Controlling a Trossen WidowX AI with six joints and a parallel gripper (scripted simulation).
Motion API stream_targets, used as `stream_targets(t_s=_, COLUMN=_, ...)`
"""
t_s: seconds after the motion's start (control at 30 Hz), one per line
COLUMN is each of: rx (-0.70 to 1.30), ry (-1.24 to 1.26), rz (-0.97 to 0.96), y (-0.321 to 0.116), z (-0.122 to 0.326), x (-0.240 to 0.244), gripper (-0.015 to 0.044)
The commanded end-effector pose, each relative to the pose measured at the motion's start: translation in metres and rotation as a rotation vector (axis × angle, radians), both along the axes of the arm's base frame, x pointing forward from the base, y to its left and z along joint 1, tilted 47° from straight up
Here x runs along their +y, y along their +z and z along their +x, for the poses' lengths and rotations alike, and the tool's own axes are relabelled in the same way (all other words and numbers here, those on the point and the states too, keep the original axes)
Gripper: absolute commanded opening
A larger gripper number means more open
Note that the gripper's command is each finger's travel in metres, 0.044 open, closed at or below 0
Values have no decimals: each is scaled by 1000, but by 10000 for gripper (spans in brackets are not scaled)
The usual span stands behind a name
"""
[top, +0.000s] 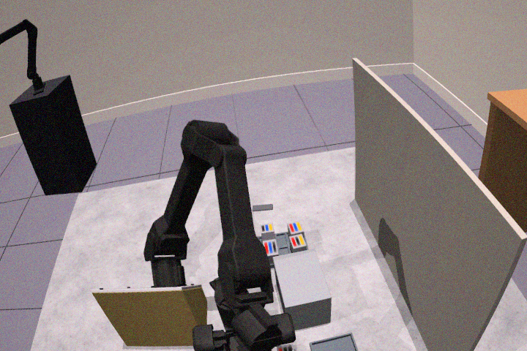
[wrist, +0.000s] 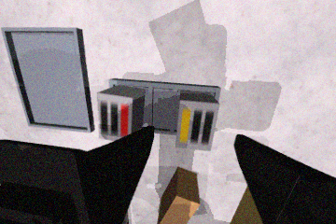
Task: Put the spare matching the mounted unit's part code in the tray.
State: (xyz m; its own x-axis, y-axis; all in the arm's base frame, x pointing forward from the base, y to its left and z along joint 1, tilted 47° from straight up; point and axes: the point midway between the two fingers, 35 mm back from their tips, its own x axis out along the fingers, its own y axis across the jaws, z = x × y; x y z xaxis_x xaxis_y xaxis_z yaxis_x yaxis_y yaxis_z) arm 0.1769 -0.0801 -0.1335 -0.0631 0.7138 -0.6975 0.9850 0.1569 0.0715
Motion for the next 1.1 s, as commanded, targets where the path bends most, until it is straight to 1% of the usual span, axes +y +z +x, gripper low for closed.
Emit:
stream_targets(t_s=0.0, rx=4, ry=-6, rz=7, y=-4, z=-1, x=6, gripper=300)
stream_targets(t_s=1.07, rx=3, ry=-5, rz=12, y=-37, z=-7, x=45, gripper=300)
